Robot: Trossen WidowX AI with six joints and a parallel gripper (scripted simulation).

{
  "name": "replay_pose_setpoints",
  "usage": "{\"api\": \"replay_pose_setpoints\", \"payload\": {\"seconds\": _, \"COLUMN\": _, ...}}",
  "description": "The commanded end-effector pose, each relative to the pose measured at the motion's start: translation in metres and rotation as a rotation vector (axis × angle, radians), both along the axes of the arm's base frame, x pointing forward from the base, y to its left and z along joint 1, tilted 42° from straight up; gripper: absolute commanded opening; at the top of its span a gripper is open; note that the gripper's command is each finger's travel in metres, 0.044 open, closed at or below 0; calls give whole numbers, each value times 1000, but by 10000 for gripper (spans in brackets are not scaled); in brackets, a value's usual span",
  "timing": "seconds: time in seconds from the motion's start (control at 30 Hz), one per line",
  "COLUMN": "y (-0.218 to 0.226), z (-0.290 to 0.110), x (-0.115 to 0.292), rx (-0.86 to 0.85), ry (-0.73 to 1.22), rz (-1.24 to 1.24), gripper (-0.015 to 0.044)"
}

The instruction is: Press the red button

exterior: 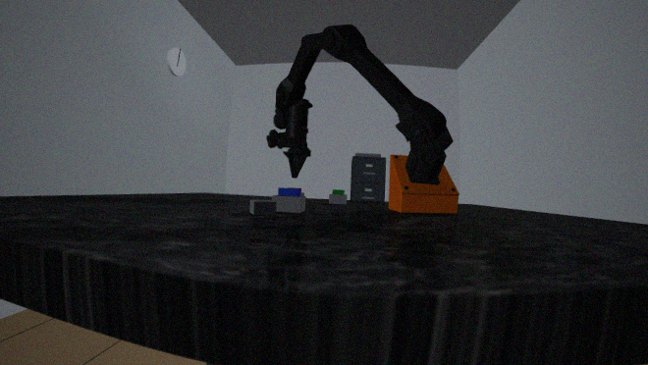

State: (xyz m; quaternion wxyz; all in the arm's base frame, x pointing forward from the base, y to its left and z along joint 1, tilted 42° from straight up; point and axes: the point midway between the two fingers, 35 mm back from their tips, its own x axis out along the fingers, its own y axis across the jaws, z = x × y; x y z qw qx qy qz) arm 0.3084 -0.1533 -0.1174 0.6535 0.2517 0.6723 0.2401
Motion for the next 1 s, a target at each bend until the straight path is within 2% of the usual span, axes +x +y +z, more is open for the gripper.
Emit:
{"api": "replay_pose_setpoints", "payload": {"seconds": 0.0, "y": 21, "z": 35, "x": 15, "rx": -9, "ry": 9, "rz": 7, "gripper": 125}}
{"api": "replay_pose_setpoints", "payload": {"seconds": 0.2, "y": 80, "z": 120, "x": 34, "rx": -28, "ry": 9, "rz": -1, "gripper": 283}}
{"api": "replay_pose_setpoints", "payload": {"seconds": 0.37, "y": 141, "z": 191, "x": 26, "rx": -25, "ry": 6, "rz": -3, "gripper": 400}}
{"api": "replay_pose_setpoints", "payload": {"seconds": 0.67, "y": 240, "z": 291, "x": -44, "rx": 19, "ry": 12, "rz": 8, "gripper": 400}}
{"api": "replay_pose_setpoints", "payload": {"seconds": 0.73, "y": 248, "z": 299, "x": -56, "rx": 27, "ry": 14, "rz": 11, "gripper": 400}}
{"api": "replay_pose_setpoints", "payload": {"seconds": 0.97, "y": 249, "z": 300, "x": -56, "rx": 27, "ry": 14, "rz": 11, "gripper": 400}}
